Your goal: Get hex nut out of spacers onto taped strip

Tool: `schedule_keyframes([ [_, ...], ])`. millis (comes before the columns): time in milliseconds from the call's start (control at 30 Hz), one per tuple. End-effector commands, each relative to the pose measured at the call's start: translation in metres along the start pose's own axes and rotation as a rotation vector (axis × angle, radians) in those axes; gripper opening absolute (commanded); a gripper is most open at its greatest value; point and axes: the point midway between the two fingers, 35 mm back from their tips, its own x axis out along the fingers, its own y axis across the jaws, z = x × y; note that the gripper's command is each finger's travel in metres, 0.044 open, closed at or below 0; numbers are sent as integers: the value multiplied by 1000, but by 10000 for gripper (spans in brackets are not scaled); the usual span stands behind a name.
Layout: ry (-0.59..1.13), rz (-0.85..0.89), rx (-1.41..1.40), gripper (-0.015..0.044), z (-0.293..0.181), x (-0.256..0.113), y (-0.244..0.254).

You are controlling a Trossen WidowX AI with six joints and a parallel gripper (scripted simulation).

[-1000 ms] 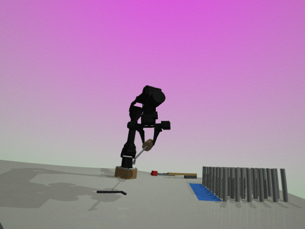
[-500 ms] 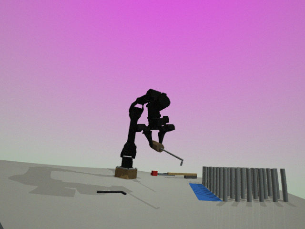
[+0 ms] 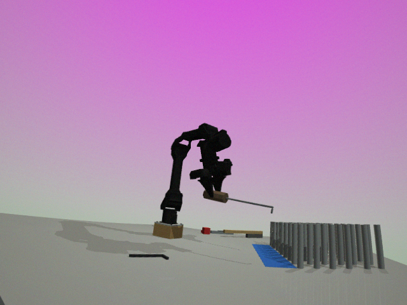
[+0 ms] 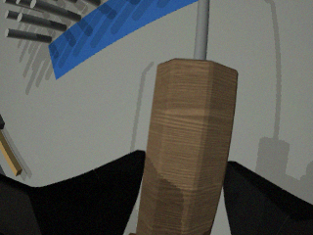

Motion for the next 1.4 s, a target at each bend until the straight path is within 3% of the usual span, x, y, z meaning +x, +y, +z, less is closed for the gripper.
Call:
schedule_keyframes([
  [0,-17,35,-159,0,-3,1,15],
  [333,-37,102,-471,0,-13,6,42],
  [700,-38,103,-476,0,-13,9,42],
  [1367,-38,103,-478,0,-15,116,12],
])
